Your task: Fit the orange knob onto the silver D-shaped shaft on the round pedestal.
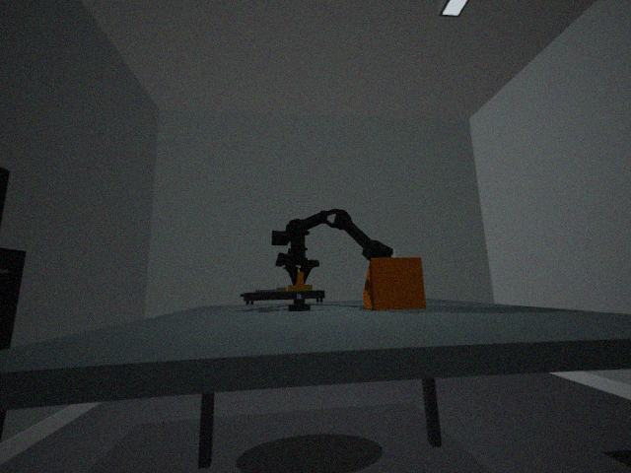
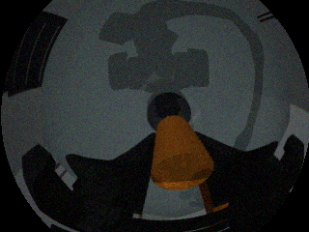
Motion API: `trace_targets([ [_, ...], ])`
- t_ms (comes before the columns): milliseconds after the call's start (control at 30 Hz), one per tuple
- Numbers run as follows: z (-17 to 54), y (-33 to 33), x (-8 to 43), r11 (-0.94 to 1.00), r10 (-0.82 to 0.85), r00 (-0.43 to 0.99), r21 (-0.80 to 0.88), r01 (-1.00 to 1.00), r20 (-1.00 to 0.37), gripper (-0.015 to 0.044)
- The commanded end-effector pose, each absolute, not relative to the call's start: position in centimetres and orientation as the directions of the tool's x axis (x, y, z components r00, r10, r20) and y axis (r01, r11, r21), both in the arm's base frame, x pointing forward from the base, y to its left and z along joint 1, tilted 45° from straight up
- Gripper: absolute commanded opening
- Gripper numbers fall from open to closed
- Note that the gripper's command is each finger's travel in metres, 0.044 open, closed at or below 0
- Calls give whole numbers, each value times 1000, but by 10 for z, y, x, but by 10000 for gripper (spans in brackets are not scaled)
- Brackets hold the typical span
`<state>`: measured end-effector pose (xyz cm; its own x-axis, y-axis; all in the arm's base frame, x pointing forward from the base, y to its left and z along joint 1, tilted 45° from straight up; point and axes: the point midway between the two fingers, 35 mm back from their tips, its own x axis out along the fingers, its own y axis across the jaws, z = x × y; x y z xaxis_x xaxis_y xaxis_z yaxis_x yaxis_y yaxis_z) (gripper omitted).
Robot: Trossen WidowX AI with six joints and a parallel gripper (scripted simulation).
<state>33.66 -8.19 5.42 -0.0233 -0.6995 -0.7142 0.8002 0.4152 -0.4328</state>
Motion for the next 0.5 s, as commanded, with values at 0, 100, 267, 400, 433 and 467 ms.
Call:
trace_targets([
  [0,54,-81,336,351,-702,-22,-372,859,-712,0],
  [100,53,-80,335,298,-702,-22,-321,899,-712,0],
  [267,53,-80,335,212,-702,-22,-238,948,-712,0],
  [400,53,-81,335,135,-702,-22,-163,977,-712,0],
  [433,53,-81,335,114,-702,-22,-143,983,-712,0],
  [467,53,-81,336,95,-702,-22,-124,988,-712,0],
])
